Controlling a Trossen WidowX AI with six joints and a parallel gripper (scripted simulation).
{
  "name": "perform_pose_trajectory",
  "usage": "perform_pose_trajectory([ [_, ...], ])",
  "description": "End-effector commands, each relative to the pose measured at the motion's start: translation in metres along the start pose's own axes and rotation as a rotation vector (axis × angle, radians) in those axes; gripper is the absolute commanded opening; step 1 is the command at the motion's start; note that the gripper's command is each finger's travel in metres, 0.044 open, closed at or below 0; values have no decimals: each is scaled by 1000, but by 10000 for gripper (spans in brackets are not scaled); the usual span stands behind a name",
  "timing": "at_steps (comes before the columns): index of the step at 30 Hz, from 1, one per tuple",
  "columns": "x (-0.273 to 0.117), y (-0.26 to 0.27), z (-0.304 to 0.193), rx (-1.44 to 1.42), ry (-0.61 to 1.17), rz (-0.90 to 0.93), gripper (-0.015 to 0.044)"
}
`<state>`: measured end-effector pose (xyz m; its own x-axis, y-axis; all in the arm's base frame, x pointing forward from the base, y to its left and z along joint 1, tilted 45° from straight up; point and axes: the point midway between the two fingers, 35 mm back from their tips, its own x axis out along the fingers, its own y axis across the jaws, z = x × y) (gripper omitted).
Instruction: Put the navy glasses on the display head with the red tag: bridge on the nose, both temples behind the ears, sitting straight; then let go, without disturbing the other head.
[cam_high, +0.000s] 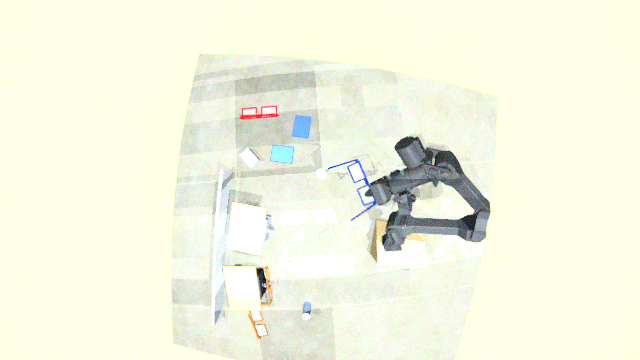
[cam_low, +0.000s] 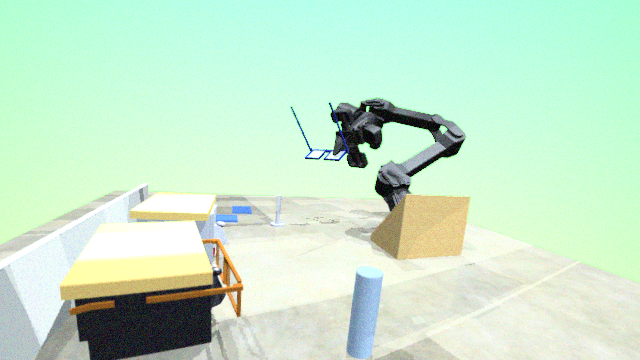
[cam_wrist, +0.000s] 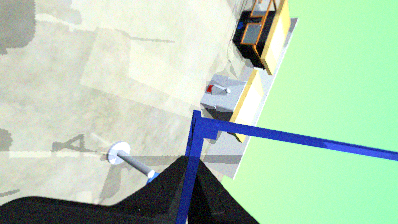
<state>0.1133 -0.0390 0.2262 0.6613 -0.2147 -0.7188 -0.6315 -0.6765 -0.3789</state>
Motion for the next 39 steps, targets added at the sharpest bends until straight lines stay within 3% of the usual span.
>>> perform_pose_trajectory([
  [1, 0, 0, 0, 3, 1, 0, 0],
  [18, 3, -1, -2, 26, -19, 11, 0],
  [39, 51, -17, -12, 275, -213, 220, 0],
])
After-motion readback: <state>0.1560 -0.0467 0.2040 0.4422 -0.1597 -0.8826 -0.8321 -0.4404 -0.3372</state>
